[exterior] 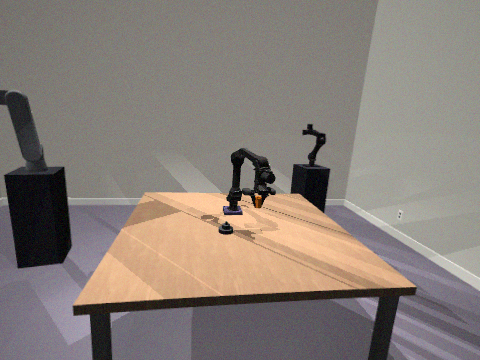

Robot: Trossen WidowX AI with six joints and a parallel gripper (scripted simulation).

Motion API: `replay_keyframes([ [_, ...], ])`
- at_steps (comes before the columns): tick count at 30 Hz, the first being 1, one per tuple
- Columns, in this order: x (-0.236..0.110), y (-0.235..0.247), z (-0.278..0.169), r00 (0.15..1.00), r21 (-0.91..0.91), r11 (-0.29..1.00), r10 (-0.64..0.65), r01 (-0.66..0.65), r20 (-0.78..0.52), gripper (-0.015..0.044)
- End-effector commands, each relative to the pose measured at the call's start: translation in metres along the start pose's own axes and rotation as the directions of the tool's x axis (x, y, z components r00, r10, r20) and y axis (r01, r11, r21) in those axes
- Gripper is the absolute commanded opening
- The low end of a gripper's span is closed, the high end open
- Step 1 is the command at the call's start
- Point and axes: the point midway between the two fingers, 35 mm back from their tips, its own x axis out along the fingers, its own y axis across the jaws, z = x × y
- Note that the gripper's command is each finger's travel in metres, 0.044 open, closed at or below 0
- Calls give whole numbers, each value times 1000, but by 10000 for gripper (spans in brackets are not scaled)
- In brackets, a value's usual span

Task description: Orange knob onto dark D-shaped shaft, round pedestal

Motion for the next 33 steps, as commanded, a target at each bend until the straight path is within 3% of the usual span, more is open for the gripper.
replay_keyframes([
  [1,1,-10,4,1000,2,1000,-1,1,4,0],
  [33,29,-106,19,1000,8,1000,-9,9,1,0],
])
